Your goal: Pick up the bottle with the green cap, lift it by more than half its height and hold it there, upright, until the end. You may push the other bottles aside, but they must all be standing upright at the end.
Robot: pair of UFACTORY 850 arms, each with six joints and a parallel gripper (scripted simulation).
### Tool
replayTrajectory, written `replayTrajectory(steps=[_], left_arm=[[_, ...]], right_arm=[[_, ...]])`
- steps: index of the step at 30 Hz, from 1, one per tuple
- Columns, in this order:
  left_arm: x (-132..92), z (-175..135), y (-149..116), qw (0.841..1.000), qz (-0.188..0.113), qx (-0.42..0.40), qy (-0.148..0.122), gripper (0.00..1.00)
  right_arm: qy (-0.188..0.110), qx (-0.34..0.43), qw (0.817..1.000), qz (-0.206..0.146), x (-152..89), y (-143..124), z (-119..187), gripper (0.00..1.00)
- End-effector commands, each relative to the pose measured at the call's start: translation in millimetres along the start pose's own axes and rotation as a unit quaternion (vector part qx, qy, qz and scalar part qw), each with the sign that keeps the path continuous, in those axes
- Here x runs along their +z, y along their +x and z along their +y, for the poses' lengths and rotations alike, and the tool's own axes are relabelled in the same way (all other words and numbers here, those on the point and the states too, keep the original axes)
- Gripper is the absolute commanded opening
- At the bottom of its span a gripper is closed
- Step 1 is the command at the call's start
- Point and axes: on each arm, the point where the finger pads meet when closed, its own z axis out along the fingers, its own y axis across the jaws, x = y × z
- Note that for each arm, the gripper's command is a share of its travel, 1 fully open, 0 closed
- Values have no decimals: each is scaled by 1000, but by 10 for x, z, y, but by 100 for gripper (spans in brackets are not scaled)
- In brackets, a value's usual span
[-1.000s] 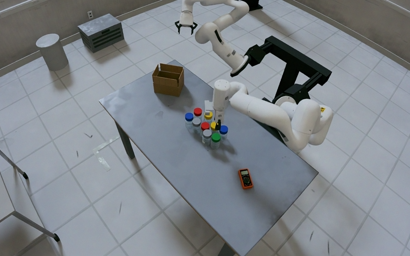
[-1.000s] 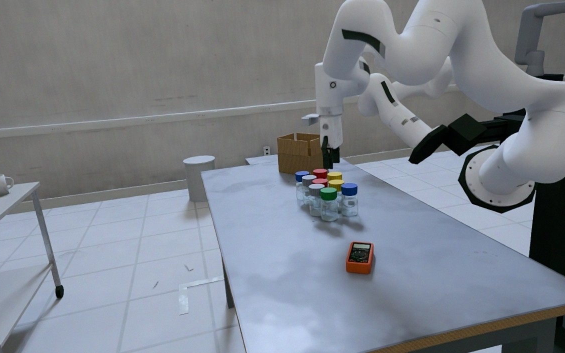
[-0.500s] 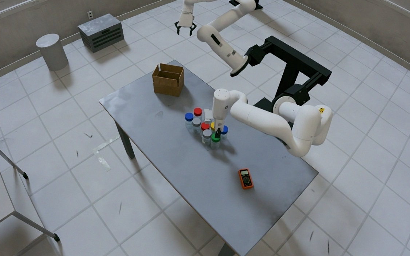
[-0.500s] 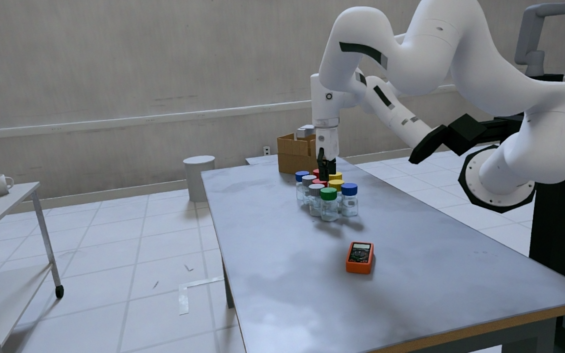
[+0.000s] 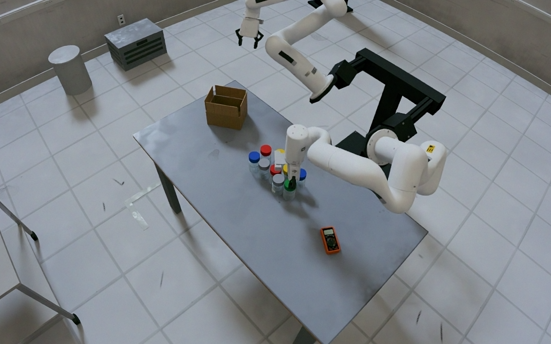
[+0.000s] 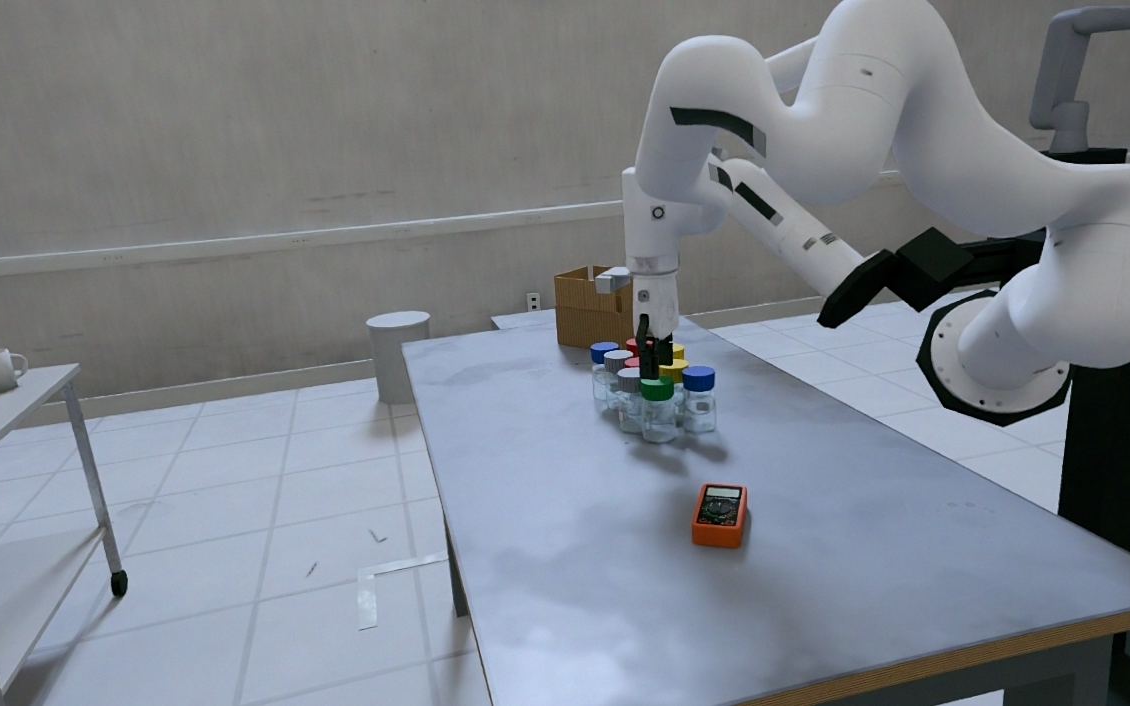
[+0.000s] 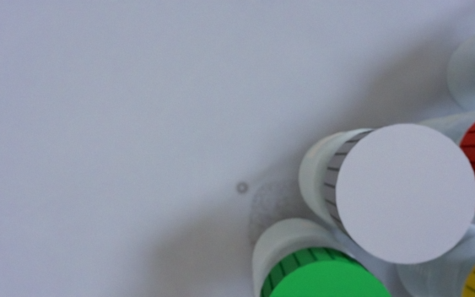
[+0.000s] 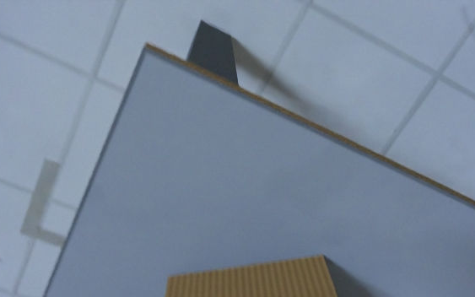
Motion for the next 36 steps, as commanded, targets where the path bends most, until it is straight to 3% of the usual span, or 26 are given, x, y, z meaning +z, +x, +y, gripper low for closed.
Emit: replayTrajectory(steps=[1, 14, 30, 31, 36], left_arm=[[90, -1, 9, 1000, 1, 0, 0, 76], [332, 1, 9, 1000, 1, 0, 0, 76], [426, 1, 8, 1000, 1, 0, 0, 76], [426, 1, 8, 1000, 1, 0, 0, 55], [426, 1, 8, 1000, 1, 0, 0, 55]], right_arm=[[7, 15, 1000, 23, -6, 56, -21, 100], [19, 42, 997, 64, -16, 162, -45, 100], [20, 45, 996, 69, -18, 176, -47, 100], [20, 45, 996, 69, -18, 176, -47, 100], [20, 45, 996, 69, -18, 176, -47, 100]])
